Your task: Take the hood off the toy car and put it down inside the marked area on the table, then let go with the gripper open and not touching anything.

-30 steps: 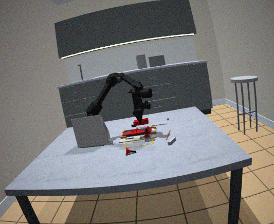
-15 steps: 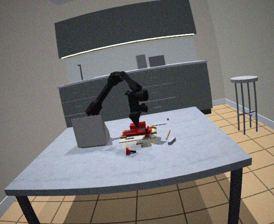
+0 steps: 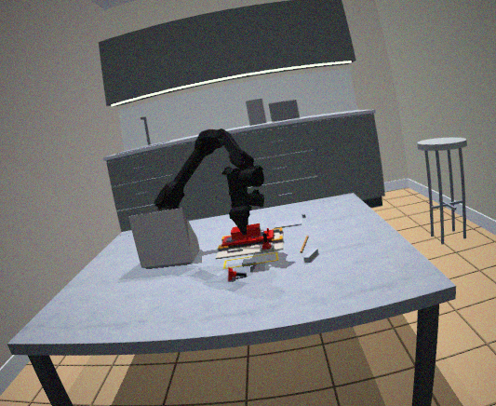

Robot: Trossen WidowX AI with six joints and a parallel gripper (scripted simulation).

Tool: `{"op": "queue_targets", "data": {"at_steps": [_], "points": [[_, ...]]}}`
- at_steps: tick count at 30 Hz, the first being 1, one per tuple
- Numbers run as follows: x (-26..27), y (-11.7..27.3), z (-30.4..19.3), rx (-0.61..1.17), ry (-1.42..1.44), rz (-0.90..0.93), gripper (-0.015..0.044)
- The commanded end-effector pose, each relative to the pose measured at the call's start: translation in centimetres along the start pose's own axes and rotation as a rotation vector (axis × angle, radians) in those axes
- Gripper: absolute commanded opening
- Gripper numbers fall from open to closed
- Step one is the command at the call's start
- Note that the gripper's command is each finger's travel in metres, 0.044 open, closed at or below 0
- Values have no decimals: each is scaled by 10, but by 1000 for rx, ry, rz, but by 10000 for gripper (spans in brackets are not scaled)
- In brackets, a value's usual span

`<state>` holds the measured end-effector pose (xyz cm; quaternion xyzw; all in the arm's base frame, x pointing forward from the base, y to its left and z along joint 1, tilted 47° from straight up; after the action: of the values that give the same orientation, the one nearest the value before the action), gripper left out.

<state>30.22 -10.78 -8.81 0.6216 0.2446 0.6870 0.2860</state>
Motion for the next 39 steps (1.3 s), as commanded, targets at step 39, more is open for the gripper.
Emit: {"op": "queue_targets", "data": {"at_steps": [39], "points": [[-1,-37,1,-1,1,0,0]]}}
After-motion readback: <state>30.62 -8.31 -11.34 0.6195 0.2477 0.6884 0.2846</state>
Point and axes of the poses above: the point midway between the two fingers, 35 mm back from their tips, its own y axis back along the fingers, its own x axis across the jaws, z = x × y, the point moved 1 cm from there along y, back along the fingers, and after that the axes turned 7 degrees about y, right-handed, at the moved point
